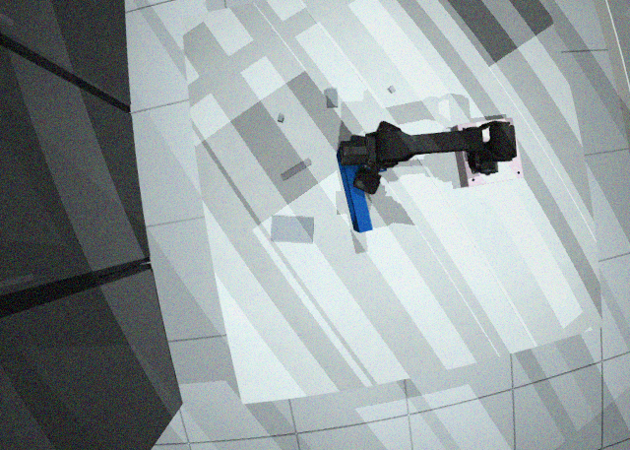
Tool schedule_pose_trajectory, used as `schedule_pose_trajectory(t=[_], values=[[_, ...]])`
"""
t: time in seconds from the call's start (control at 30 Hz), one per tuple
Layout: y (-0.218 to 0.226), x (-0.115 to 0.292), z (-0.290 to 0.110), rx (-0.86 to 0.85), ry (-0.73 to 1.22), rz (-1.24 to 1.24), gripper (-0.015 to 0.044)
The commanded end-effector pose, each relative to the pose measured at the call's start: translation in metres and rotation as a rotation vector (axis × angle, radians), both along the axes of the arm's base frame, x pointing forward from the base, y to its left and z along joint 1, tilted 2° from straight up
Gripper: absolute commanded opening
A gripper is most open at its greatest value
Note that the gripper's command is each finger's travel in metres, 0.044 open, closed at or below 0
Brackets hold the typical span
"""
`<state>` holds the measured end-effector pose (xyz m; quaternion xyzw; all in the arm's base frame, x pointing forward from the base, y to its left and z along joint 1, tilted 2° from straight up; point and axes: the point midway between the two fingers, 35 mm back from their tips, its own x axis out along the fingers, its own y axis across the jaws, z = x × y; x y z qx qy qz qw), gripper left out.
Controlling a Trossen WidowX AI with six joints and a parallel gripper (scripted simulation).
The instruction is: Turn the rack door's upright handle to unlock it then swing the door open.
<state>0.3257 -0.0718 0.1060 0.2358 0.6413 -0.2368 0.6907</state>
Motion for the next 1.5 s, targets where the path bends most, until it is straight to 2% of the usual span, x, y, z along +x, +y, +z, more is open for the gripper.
schedule_pose_trajectory(t=[0.0, 1.47], values=[[0.0008, 0.0003, -0.0003, -0.007, 0.003, 0.198, 0.0292], [0.0008, 0.0002, -0.0005, -0.153, 0.051, 2.364, 0.0292]])
